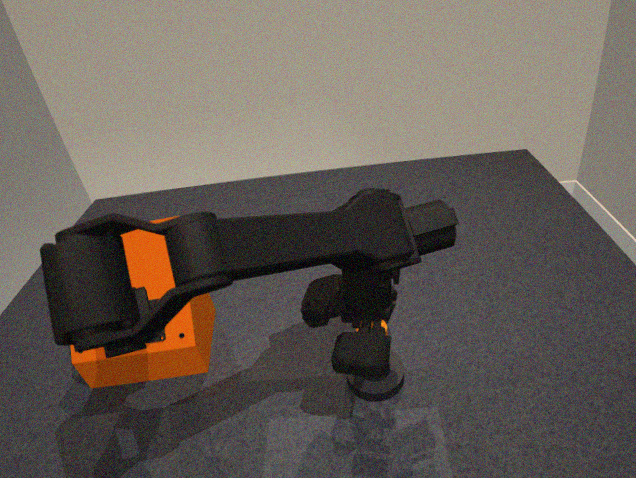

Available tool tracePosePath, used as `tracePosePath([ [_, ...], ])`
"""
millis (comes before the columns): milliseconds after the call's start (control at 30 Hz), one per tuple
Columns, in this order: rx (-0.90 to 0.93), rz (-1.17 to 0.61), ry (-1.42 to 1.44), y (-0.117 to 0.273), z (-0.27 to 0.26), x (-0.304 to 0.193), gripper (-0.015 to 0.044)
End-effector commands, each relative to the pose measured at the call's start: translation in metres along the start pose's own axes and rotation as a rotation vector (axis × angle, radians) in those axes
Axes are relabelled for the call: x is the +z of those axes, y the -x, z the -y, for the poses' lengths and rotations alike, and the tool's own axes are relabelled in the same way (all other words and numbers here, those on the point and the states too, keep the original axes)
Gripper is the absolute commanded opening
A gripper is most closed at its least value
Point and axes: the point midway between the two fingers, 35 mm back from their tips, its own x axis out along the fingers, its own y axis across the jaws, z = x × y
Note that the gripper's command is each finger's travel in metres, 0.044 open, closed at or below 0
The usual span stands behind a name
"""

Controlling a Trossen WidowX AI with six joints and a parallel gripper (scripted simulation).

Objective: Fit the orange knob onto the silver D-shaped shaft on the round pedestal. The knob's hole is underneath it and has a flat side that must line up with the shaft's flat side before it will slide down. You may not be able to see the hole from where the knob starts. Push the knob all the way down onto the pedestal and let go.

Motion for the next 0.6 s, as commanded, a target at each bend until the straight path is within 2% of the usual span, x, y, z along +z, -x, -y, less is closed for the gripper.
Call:
tracePosePath([
  [0,-0.012,0.008,0.034,0.0001,0.0033,0.0022,0.0000],
  [567,-0.003,0.001,0.026,-0.0044,0.0003,-0.0005,0.0000],
])
